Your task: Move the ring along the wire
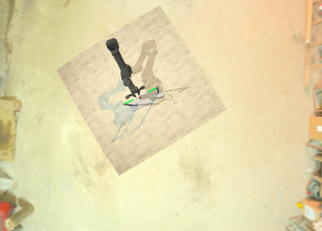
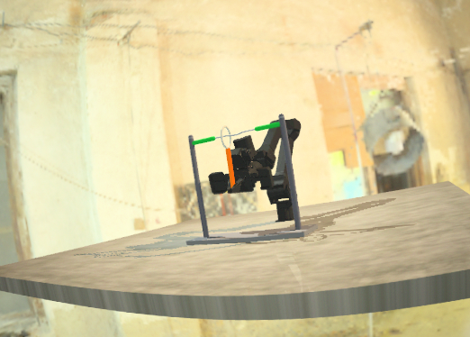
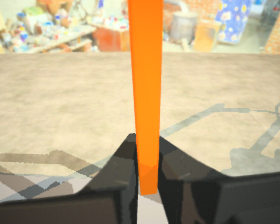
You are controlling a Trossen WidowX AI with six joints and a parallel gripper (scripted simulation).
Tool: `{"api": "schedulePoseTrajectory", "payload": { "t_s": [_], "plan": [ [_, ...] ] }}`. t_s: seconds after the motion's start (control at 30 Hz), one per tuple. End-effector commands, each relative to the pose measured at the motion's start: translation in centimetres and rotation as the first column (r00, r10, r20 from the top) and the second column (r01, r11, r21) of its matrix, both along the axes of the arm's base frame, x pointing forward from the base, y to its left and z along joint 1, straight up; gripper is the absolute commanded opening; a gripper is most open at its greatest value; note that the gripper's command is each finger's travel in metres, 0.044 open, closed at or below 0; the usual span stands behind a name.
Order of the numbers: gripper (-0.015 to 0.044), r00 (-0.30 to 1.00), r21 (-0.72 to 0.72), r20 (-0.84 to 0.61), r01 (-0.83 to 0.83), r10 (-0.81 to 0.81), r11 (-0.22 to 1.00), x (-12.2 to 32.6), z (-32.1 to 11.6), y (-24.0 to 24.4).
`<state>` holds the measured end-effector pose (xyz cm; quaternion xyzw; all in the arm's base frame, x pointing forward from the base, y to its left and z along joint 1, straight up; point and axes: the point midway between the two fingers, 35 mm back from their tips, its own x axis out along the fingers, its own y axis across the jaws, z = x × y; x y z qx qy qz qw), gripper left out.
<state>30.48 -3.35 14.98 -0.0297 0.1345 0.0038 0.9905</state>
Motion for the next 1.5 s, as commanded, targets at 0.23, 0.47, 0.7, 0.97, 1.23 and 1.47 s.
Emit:
{"api": "schedulePoseTrajectory", "payload": {
  "t_s": [0.23,0.47,0.7,0.97,1.23,1.47],
  "plan": [
    [-0.0150,1.000,-0.009,0.008,-0.019,0.019,1.000,0.0,0.2,1.0],
    [-0.0150,1.000,0.008,0.009,0.008,-0.008,1.000,0.0,0.2,1.8],
    [-0.0150,0.998,0.042,0.012,0.063,-0.064,0.997,0.0,0.1,3.0],
    [-0.0150,0.988,0.094,0.012,0.150,-0.152,0.984,0.1,0.1,4.7],
    [-0.0150,0.975,0.135,0.009,0.218,-0.221,0.966,0.4,0.2,6.1],
    [-0.0150,0.972,0.144,0.008,0.233,-0.236,0.962,0.7,0.3,7.0]
  ]
}}
